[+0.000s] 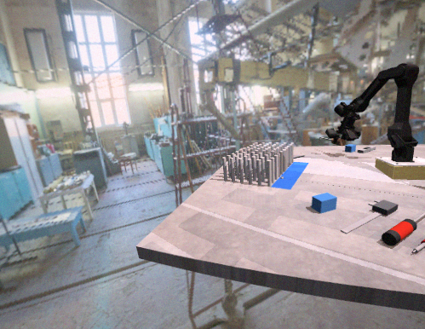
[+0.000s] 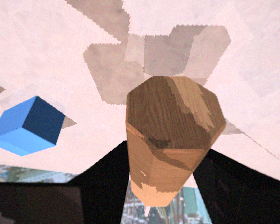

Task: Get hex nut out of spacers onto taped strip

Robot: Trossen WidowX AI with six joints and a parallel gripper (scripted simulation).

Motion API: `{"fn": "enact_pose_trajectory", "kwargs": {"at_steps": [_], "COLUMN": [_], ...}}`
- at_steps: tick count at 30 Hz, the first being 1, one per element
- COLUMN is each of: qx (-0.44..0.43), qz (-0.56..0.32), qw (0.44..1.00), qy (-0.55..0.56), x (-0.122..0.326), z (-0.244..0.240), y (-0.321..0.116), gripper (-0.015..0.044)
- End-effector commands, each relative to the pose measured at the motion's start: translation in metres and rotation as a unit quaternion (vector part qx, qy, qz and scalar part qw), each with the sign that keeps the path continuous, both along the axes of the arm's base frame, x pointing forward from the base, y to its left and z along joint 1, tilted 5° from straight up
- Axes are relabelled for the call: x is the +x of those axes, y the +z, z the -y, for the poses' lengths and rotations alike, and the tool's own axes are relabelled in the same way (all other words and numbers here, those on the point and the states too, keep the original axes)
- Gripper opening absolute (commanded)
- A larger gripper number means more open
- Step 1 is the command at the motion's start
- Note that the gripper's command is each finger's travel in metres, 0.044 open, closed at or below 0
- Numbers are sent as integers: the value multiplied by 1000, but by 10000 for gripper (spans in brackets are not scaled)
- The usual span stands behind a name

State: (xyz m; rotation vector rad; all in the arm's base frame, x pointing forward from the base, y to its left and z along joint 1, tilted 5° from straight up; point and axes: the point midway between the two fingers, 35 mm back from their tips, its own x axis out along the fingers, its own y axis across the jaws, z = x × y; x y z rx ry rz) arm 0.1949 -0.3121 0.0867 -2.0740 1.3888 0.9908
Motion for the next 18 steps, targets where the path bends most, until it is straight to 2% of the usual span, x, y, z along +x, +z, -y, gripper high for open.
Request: {"fn": "enact_pose_trajectory", "kwargs": {"at_steps": [1,18], "qx": [-1,-1], "qz": [0,0], "qw": [1000,1000], "qy": [2,2], "x": [0,-1], "z": [1,0], "y": [-4,-20], "gripper": [0,0]}}
